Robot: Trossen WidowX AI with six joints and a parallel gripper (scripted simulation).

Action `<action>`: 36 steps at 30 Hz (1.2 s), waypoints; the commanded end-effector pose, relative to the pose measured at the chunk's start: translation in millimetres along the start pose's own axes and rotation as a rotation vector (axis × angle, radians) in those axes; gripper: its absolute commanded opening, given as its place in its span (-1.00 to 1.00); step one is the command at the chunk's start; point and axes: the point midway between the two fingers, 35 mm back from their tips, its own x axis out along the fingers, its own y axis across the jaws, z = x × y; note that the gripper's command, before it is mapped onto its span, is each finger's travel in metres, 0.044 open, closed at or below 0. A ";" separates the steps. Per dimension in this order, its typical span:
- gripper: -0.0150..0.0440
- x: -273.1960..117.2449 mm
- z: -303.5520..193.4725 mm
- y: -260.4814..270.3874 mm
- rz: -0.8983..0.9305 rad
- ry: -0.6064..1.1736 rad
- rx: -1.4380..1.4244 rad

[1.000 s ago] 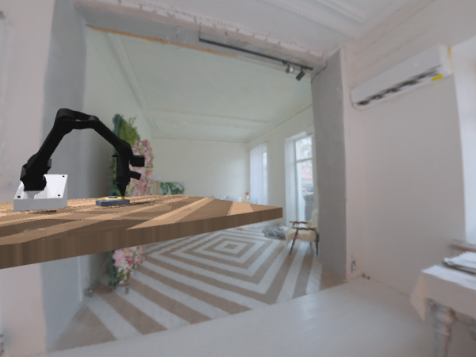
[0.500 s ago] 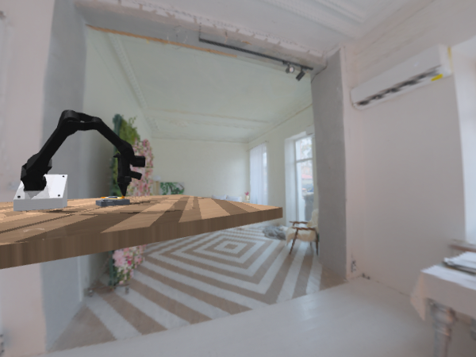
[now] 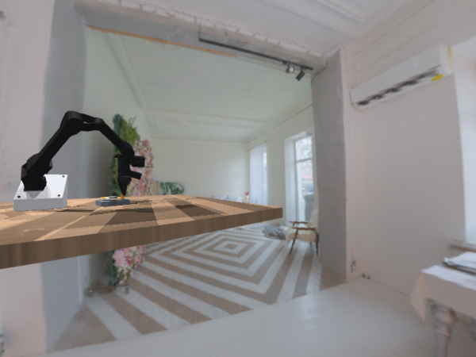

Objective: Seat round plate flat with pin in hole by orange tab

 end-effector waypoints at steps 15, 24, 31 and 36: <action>-0.49 -0.9 -12.9 24.6 0.005 0.010 -0.002; -0.49 -1.0 -20.4 32.8 0.006 0.010 -0.003; -0.49 -2.4 -27.3 37.9 0.006 0.010 -0.003; -0.49 -2.3 -32.6 40.1 0.006 0.010 -0.003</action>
